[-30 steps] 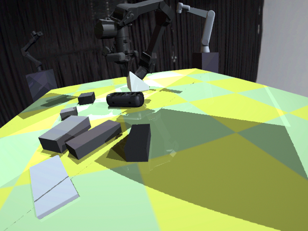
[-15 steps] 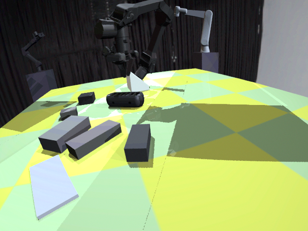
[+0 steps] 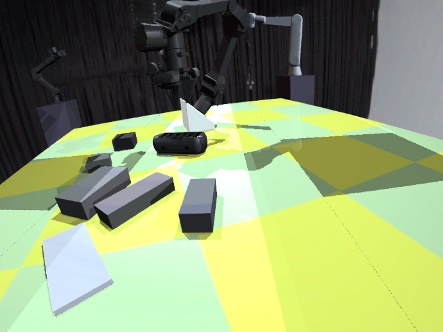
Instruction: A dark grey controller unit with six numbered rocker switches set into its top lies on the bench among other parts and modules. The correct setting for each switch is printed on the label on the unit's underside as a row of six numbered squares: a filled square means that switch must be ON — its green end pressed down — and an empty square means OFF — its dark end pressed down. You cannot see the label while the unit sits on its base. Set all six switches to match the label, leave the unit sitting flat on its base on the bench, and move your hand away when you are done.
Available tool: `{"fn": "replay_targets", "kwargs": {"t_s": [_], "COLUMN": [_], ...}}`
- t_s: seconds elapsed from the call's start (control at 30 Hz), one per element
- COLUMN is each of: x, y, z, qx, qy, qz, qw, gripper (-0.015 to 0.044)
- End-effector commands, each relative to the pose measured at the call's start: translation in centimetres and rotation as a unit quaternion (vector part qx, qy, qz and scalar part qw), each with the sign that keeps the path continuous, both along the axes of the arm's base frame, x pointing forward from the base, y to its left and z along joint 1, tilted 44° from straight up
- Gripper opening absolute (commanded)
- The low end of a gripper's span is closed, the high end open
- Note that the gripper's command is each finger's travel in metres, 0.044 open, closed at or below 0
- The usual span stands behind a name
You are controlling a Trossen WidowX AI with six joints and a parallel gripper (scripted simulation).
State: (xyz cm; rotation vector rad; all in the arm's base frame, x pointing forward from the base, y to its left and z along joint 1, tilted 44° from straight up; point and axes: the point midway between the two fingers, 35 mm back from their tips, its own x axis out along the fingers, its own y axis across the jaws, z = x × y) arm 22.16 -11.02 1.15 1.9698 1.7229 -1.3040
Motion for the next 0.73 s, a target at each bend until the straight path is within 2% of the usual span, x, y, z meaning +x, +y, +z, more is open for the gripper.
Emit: {"fn": "replay_targets", "kwargs": {"t_s": [0.0, 0.1, 0.37, 0.7], "x": [0.4, 0.3, 0.3, 0.3], "y": [-2.8, -4.4, -4.5, -4.5], "z": [2.6, 4.6, 4.8, 4.8], "qx": [-0.007, -0.006, -0.006, -0.006], "qy": [-0.006, -0.006, -0.006, -0.006], "qz": [-0.002, -0.002, -0.002, -0.002], "qw": [1.0, 1.0, 1.0, 1.0], "gripper": [0.0282, 0.0204, 0.0, 0.0]}}
